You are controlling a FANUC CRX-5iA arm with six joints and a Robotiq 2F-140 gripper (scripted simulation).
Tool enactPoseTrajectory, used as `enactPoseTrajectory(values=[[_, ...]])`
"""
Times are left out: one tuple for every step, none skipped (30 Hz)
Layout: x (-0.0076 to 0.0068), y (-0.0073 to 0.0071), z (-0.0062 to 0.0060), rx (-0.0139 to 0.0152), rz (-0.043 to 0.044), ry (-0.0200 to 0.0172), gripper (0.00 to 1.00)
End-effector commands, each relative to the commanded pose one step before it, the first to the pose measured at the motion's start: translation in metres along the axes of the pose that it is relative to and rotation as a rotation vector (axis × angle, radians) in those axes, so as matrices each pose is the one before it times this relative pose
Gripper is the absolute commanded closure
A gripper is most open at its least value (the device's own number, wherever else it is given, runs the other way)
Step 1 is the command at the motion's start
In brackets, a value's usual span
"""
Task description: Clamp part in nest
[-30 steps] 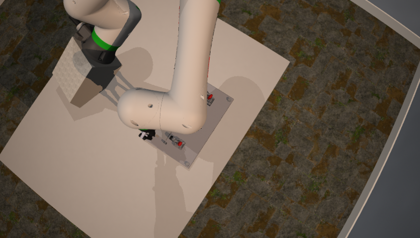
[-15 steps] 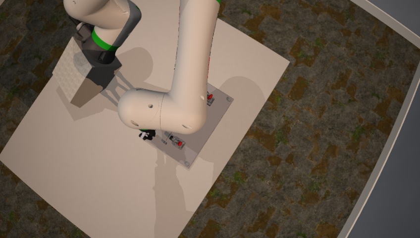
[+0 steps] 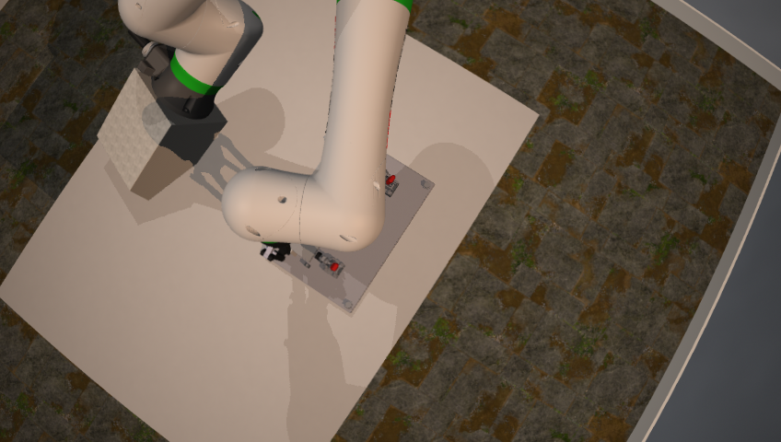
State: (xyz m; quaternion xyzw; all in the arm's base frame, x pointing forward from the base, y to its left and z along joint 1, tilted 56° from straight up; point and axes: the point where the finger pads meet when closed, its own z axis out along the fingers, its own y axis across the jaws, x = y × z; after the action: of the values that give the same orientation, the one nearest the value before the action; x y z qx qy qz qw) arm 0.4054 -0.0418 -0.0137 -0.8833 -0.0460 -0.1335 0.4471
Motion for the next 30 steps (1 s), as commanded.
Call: enactPoseTrajectory(values=[[0.00026, 0.00019, 0.00500, -0.00041, 0.00002, 0.00029, 1.00], [0.00005, 0.00000, 0.00167, 0.00000, 0.00000, 0.00000, 1.00], [0.00006, 0.00000, 0.00168, 0.00000, 0.00000, 0.00000, 1.00], [0.00006, 0.00000, 0.00169, 0.00000, 0.00000, 0.00000, 1.00], [0.00005, 0.00000, 0.00168, -0.00001, 0.00000, 0.00000, 1.00], [0.00006, 0.00000, 0.00167, 0.00000, 0.00000, 0.00000, 1.00], [0.00006, 0.00000, 0.00166, 0.00000, 0.00000, 0.00000, 1.00], [0.00005, 0.00000, 0.00163, -0.00001, 0.00000, 0.00000, 1.00], [0.00006, 0.00000, 0.00160, 0.00000, 0.00000, 0.00000, 1.00], [0.00006, 0.00000, 0.00157, 0.00000, 0.00000, 0.00000, 1.00], [0.00000, 0.00000, 0.00000, 0.00000, 0.00000, 0.00000, 1.00], [0.00000, 0.00000, 0.00000, 0.00000, 0.00000, 0.00000, 1.00], [0.00005, 0.00000, 0.00152, 0.00000, 0.00000, 0.00000, 1.00], [0.00005, 0.00000, 0.00147, 0.00000, 0.00000, 0.00000, 1.00], [0.00005, 0.00000, 0.00141, 0.00000, 0.00000, 0.00000, 1.00], [0.00005, 0.00000, 0.00135, 0.00000, 0.00000, 0.00000, 1.00], [0.00004, 0.00000, 0.00129, -0.00001, 0.00001, 0.00000, 1.00], [0.00005, 0.00000, 0.00121, 0.00001, 0.00000, 0.00000, 1.00], [0.00004, 0.00000, 0.00114, 0.00000, 0.00000, 0.00000, 1.00], [0.00004, 0.00000, 0.00106, 0.00000, 0.00000, 0.00000, 1.00], [0.00003, 0.00000, 0.00098, 0.00000, 0.00000, 0.00000, 1.00], [0.00003, 0.00000, 0.00089, 0.00000, 0.00000, 0.00000, 1.00], [0.00003, 0.00000, 0.00081, 0.00000, 0.00000, 0.00000, 1.00], [0.00003, 0.00000, 0.00072, 0.00000, 0.00000, 0.00000, 1.00], [0.00002, 0.00000, 0.00064, 0.00000, 0.00000, 0.00000, 1.00], [0.00002, 0.00000, 0.00055, 0.00000, 0.00000, 0.00000, 1.00], [0.00002, 0.00000, 0.00047, 0.00000, 0.00000, 0.00000, 1.00], [0.00000, 0.00000, 0.00000, 0.00000, 0.00000, 0.00000, 1.00], [0.00000, 0.00000, 0.00000, 0.00000, 0.00000, 0.00000, 1.00], [0.00001, 0.00000, 0.00039, 0.00000, 0.00000, 0.00000, 1.00]])
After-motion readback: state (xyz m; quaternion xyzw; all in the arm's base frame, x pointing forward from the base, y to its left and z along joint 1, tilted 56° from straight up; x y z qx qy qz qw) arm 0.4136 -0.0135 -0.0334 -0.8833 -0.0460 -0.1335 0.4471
